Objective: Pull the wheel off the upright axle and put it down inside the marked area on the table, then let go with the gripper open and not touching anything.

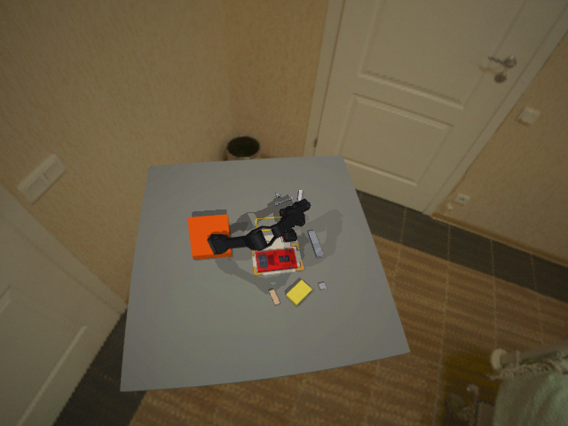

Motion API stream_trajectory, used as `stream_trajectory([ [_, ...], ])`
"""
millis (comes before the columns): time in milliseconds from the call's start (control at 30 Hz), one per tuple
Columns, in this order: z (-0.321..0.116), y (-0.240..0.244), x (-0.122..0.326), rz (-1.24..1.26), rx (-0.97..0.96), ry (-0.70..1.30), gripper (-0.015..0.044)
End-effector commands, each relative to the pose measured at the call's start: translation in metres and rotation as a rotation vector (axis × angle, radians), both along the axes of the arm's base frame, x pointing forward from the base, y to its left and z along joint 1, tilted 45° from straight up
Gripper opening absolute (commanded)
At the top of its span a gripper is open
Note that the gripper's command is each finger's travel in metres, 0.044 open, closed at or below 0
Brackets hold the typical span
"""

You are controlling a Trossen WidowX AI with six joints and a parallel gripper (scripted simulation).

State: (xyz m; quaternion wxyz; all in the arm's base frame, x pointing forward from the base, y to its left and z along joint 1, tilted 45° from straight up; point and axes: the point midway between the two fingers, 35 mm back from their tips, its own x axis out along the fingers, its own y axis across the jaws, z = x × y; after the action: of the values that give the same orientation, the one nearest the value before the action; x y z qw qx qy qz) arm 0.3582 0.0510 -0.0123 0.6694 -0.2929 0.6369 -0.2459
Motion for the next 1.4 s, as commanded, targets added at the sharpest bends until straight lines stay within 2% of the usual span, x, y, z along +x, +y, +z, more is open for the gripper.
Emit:
stream_trajectory([
  [0,0.0036,0.0049,0.0012,0.003,0.007,-0.009,0.0000],
  [1367,0.0132,0.0143,-0.0003,0.006,0.005,-0.007,0.0000],
])
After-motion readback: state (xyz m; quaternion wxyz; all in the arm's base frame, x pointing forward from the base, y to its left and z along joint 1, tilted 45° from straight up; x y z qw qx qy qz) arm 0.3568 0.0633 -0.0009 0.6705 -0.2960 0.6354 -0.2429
